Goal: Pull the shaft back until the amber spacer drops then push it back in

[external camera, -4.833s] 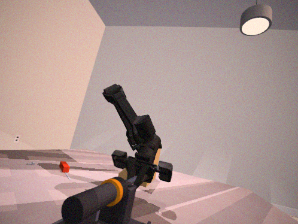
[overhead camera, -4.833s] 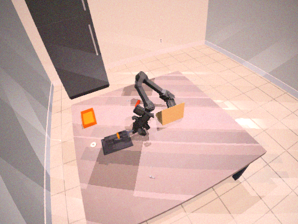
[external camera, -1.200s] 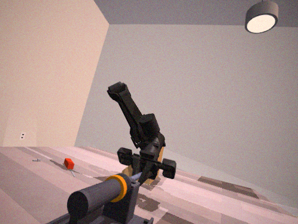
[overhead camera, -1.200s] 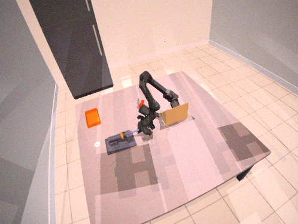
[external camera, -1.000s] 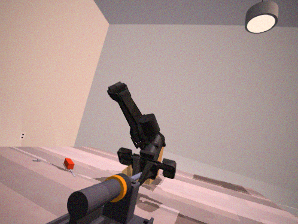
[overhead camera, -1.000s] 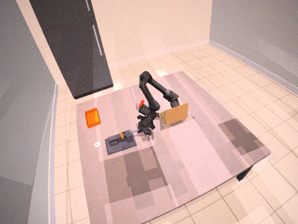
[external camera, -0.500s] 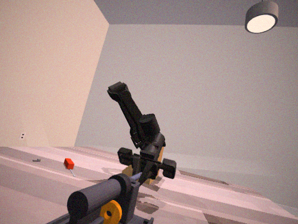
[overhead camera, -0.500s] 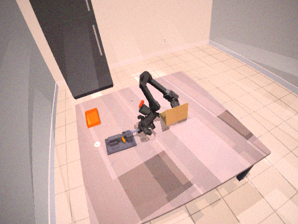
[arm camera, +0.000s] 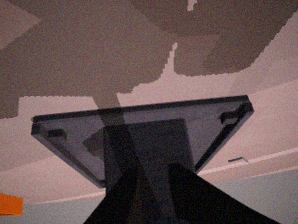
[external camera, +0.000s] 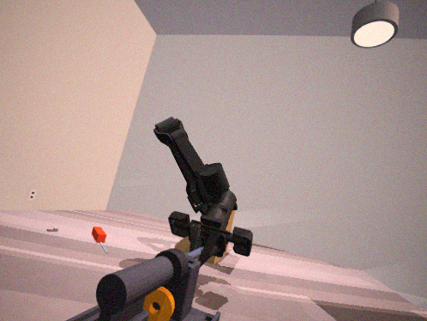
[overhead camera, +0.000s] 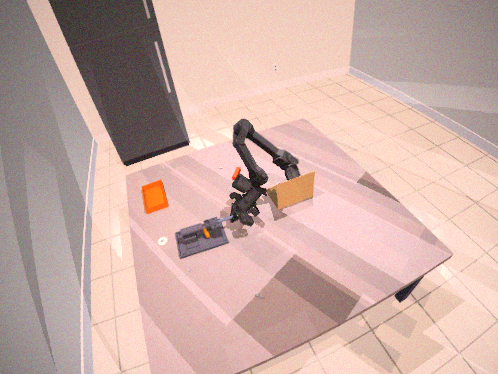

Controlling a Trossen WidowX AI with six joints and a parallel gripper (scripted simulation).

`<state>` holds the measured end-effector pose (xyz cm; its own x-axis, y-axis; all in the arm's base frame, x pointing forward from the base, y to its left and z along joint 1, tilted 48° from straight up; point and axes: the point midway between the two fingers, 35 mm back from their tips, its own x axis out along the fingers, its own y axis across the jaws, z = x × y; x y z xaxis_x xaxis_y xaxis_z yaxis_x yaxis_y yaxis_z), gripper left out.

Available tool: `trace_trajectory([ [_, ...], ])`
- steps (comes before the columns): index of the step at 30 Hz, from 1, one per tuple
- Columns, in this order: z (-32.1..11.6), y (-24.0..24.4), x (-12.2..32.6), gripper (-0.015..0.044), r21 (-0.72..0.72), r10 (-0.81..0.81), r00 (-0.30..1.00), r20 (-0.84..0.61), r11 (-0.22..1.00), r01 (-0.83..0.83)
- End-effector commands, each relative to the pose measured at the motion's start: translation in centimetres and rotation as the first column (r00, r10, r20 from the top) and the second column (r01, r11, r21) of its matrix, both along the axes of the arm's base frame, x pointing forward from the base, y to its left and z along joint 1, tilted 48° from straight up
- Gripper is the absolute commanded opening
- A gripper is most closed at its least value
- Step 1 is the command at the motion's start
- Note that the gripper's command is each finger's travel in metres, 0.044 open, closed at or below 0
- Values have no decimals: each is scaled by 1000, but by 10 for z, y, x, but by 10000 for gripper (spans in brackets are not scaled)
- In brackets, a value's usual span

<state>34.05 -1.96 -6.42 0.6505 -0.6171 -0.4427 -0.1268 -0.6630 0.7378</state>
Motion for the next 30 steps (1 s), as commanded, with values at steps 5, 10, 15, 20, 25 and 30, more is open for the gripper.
trace_trajectory([
  [5, 0, 0, 2, 0, 3, -3, 1000, 4, 1000, 3],
  [10, 1, 0, 4, 0, 3, -3, 1000, 4, 1000, 3],
  [15, 1, 0, 6, 0, 3, -3, 1000, 4, 1000, 3],
  [20, 1, -1, 8, 0, 3, -3, 1000, 5, 1000, 3],
  [25, 1, -1, 10, 0, 3, -3, 1000, 5, 1000, 3],
  [30, 1, -1, 11, 0, 3, -3, 1000, 5, 1000, 3],
])
